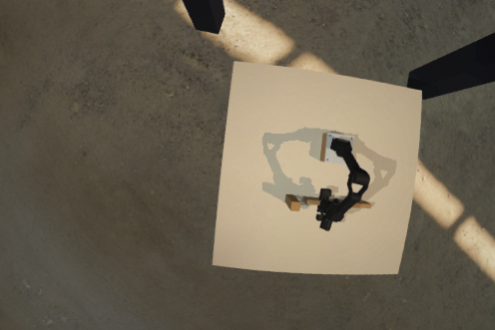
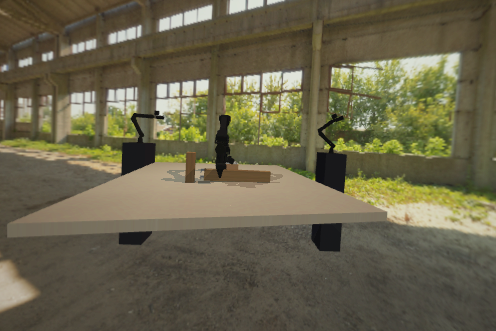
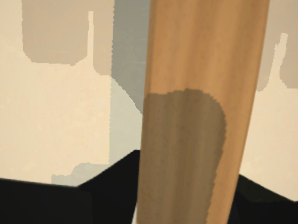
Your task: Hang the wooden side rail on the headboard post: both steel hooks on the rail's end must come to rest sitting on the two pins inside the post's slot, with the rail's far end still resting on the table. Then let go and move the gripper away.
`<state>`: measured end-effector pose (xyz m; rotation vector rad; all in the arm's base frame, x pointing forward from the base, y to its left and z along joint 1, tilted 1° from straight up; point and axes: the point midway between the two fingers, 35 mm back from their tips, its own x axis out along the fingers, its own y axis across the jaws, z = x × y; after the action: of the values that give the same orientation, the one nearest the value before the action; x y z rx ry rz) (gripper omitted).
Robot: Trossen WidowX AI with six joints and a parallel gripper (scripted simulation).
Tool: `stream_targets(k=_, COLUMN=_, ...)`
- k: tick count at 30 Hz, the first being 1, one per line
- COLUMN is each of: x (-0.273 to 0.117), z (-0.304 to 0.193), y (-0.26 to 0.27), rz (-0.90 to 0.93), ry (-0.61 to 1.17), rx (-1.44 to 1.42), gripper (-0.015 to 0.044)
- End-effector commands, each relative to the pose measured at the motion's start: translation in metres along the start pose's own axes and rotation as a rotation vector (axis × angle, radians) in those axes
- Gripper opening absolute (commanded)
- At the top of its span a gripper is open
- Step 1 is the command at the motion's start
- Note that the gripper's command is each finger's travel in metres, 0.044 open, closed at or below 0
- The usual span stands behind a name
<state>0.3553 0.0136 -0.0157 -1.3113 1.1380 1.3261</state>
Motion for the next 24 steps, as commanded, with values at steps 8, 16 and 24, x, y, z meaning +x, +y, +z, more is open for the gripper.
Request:
stream_targets(k=8, x=-0.0105, z=-0.0003, y=-0.0054, rz=-0.026, ry=0.001, rx=-0.005, gripper=0.0000)
stream_targets(k=16, x=-0.0119, z=-0.0003, y=-0.0054, rz=-0.026, ry=0.001, rx=-0.005, gripper=0.0000)
stream_targets(k=24, x=-0.0132, z=-0.0003, y=-0.0054, rz=-0.026, ry=0.001, rx=-0.005, gripper=0.0000)
